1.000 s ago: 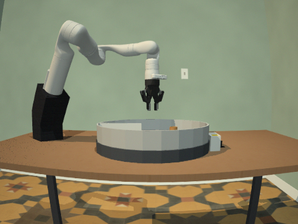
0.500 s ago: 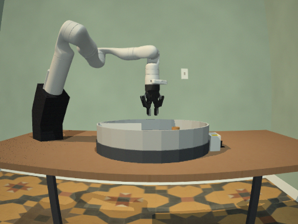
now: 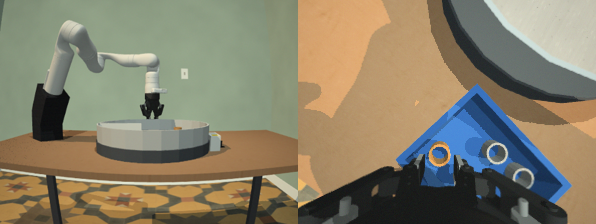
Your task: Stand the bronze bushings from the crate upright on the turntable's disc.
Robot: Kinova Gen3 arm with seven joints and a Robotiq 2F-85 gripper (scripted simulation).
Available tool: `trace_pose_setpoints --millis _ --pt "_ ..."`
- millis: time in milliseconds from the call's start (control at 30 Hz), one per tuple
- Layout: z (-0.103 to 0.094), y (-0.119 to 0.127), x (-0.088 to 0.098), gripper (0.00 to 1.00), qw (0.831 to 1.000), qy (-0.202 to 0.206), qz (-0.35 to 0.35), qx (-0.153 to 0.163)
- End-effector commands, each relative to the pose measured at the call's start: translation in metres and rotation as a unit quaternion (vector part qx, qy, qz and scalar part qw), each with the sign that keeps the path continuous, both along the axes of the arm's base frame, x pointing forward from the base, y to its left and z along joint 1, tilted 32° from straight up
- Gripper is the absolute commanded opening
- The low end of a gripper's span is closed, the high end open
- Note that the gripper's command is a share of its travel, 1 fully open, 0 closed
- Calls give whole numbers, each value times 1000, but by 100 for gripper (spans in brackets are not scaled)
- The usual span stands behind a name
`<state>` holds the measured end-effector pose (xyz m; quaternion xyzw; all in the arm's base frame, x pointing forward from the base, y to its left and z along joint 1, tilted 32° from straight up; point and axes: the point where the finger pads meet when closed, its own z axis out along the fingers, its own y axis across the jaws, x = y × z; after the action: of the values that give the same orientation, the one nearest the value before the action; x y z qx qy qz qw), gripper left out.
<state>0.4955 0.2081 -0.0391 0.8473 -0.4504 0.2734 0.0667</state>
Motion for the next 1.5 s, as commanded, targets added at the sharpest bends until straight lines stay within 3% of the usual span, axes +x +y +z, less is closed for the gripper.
trace_pose_setpoints --millis 0,1467 --pt "-3 -1 4 39 1000 -5 -3 1" --pt "-6 0 6 39 1000 -4 -2 1"
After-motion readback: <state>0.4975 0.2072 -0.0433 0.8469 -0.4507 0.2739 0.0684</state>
